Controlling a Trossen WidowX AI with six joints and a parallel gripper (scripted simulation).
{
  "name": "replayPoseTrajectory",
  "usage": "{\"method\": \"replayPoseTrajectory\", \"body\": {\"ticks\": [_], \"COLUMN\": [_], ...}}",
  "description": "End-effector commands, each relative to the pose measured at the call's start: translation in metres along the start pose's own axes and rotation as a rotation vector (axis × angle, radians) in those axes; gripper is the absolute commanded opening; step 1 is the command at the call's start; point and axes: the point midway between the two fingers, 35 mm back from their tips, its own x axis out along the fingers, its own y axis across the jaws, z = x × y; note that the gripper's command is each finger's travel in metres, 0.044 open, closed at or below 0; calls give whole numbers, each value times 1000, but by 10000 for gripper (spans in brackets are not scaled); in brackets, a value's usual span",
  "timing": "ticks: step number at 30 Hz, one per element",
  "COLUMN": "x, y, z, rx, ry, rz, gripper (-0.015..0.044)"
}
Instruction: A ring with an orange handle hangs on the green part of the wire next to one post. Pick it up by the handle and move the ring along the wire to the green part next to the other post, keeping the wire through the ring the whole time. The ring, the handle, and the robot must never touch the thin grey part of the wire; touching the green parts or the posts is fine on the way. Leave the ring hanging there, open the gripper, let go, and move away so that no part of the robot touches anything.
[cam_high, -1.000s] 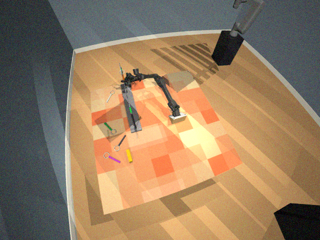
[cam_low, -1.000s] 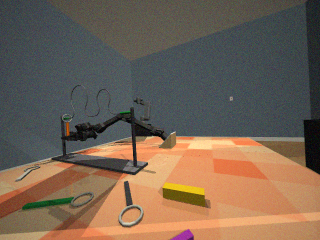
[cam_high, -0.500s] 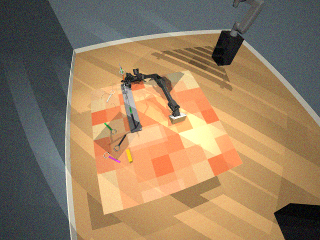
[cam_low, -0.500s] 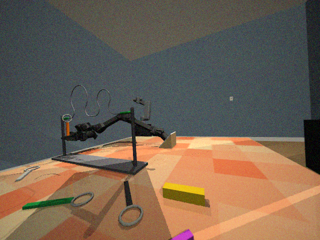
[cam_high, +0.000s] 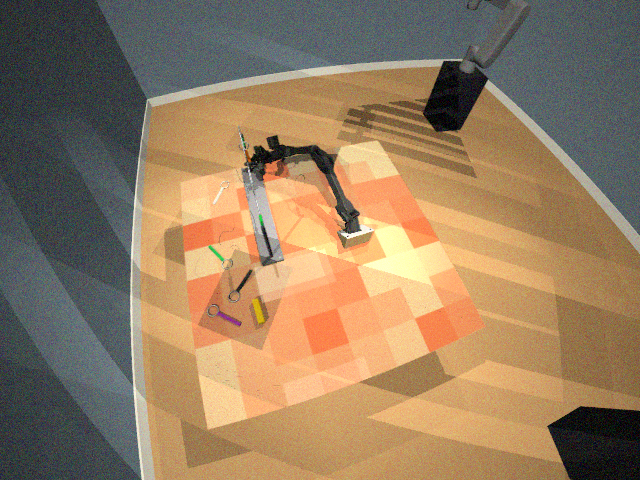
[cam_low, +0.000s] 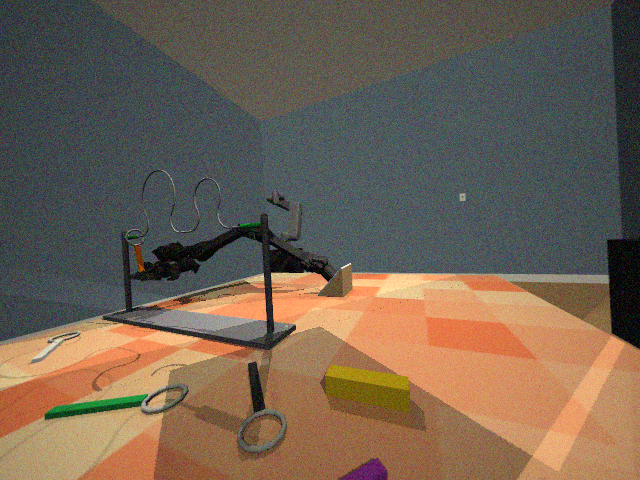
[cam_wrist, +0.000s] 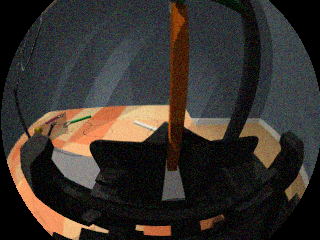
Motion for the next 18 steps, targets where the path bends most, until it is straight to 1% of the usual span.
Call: {"method": "replayPoseTrajectory", "body": {"ticks": [1,15,18], "x": [-9,-39,-41], "y": [4,20,25], "z": [1,6,6], "rx": [-4,14,30], "ry": [67,311,329], "rz": [-1,4,9], "gripper": [-150,-150,-150]}}
